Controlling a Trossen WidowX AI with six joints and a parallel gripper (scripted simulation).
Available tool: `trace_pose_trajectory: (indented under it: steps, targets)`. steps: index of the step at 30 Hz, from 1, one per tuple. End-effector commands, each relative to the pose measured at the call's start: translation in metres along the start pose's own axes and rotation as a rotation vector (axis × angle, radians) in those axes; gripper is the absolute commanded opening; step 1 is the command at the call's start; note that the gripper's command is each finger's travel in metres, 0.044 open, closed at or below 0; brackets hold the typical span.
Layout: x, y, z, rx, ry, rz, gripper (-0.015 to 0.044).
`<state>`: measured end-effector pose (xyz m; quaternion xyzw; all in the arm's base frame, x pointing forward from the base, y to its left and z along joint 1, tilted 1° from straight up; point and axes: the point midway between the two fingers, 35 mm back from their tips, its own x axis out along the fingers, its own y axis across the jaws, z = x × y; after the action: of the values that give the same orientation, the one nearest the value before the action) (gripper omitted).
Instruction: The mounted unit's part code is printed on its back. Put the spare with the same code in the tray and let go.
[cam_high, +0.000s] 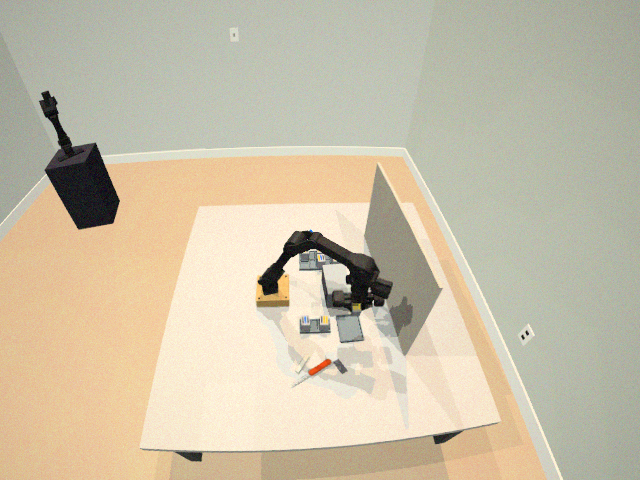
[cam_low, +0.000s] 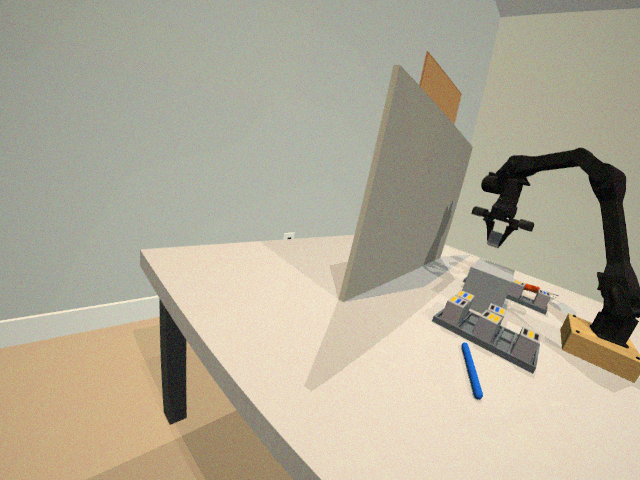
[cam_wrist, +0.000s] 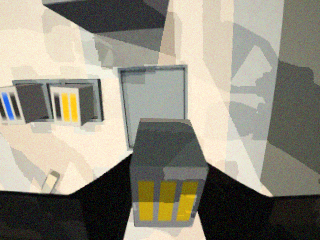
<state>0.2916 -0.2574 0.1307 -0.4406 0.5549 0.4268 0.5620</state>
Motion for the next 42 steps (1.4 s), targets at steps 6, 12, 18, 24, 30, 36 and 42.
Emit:
trace_pose_trajectory:
  steps: [6,12,18,24,30,36,42]
  targets:
    - [0.008,0.0,-0.001,-0.005,0.002,0.003,0.0]
    - [0.012,-0.001,-0.001,-0.005,0.002,0.003,0.0]
    - [0.017,-0.001,-0.001,-0.005,0.002,0.003,0.0]
    - [0.022,-0.001,-0.002,-0.005,0.002,0.003,0.0]
    - [0.027,-0.002,-0.002,-0.005,0.002,0.003,0.0]
    - [0.032,-0.002,-0.002,-0.005,0.002,0.003,0.0]
    - [0.036,-0.002,-0.002,-0.005,0.002,0.003,0.0]
